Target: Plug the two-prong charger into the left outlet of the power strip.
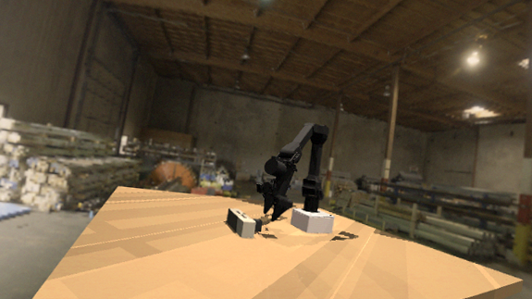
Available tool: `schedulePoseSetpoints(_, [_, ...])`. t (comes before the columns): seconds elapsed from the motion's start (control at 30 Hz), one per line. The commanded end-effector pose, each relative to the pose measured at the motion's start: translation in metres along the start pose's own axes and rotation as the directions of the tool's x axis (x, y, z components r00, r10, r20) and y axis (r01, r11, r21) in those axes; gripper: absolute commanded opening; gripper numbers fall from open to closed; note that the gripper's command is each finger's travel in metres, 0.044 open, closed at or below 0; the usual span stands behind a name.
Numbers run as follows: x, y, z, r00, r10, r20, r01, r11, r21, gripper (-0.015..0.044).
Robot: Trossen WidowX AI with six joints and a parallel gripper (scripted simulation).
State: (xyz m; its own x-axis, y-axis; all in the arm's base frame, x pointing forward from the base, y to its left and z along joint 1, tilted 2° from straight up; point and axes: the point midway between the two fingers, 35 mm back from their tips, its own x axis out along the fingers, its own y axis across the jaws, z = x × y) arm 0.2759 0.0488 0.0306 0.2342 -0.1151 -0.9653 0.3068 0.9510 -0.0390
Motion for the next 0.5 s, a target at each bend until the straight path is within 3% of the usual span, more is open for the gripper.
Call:
schedulePoseSetpoints(0.0, [-0.027, -0.003, 0.006, 0.983, -0.011, 0.181, -0.004, 0.997, 0.083, 0.044])
schedulePoseSetpoints(0.1, [-0.046, -0.005, 0.009, 0.953, -0.013, 0.301, -0.032, 0.989, 0.145, 0.044])
schedulePoseSetpoints(0.47, [-0.047, -0.005, 0.009, 0.951, -0.013, 0.309, -0.035, 0.988, 0.149, 0.044])
